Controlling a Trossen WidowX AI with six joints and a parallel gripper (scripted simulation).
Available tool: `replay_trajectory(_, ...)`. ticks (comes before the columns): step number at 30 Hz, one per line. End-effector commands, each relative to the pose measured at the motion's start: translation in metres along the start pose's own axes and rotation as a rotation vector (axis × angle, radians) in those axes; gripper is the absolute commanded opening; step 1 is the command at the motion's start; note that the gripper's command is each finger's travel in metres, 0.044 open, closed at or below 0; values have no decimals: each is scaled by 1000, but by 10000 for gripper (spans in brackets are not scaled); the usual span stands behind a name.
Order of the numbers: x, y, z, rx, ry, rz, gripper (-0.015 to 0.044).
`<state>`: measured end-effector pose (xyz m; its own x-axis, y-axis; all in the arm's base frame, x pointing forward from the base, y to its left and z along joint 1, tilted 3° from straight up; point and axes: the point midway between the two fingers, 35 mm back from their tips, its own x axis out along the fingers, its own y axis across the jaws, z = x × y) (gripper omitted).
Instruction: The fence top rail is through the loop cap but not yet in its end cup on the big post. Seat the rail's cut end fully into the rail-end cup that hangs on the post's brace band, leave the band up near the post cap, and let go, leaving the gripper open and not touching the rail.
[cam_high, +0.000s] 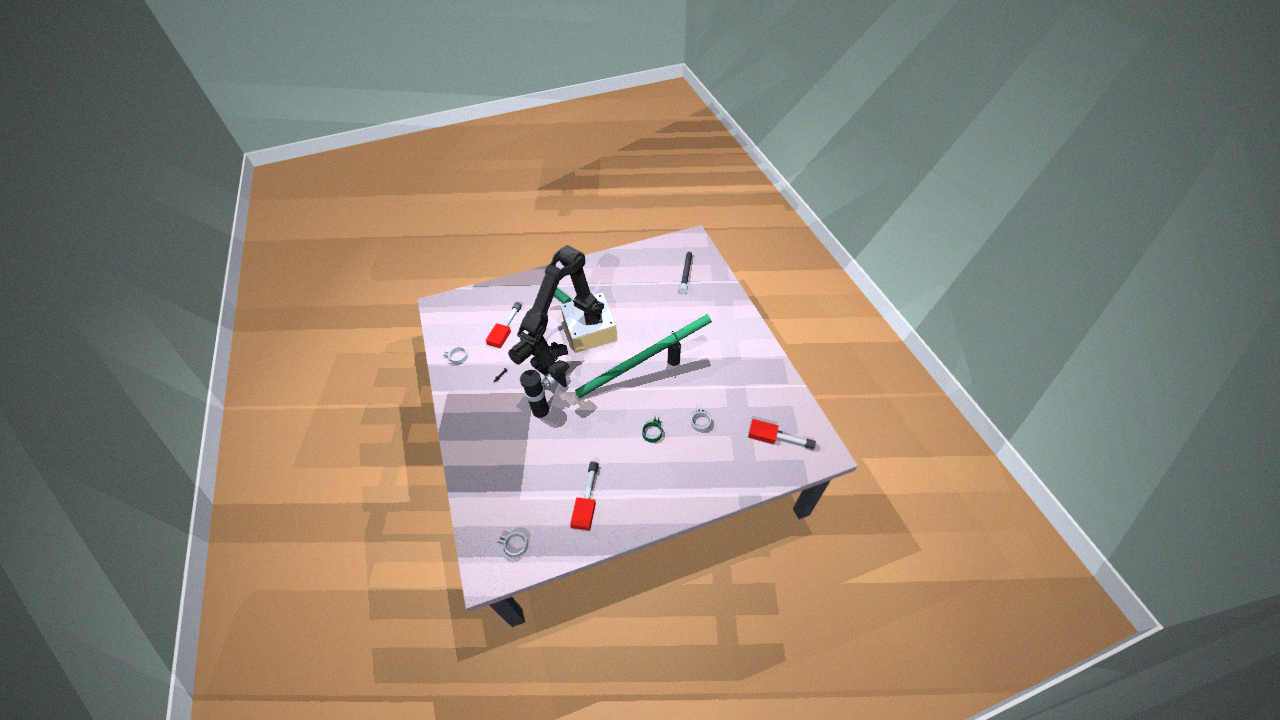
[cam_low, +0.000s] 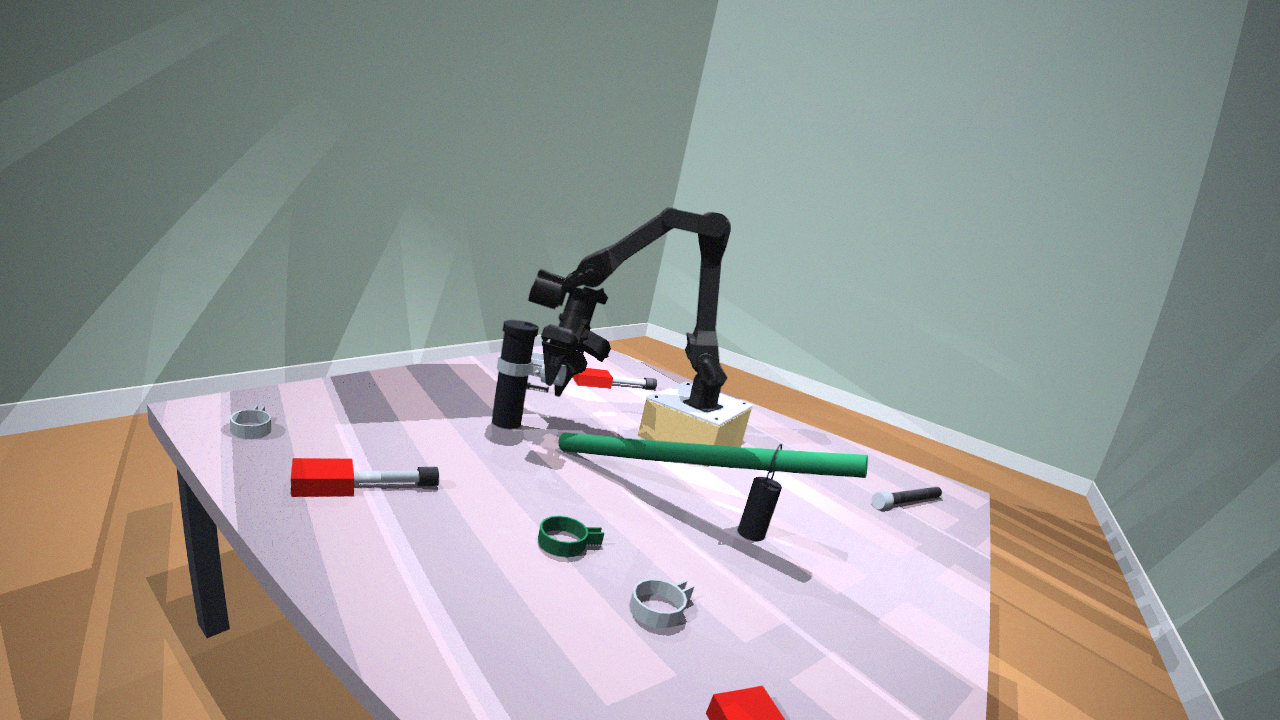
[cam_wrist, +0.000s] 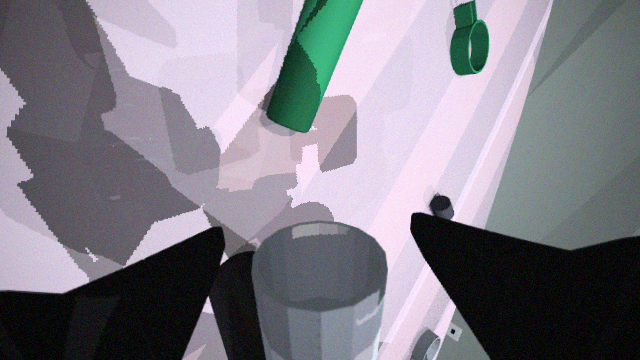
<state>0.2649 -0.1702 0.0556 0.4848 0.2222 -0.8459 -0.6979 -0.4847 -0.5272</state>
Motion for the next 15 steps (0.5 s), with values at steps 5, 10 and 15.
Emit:
replay_trajectory(5, 3, 2, 2, 9, -3, 5, 282)
replay_trajectory(10, 3, 2, 2, 9, -3, 5, 151)
replay_trajectory(15, 3, 2, 2, 9, -3, 5, 79)
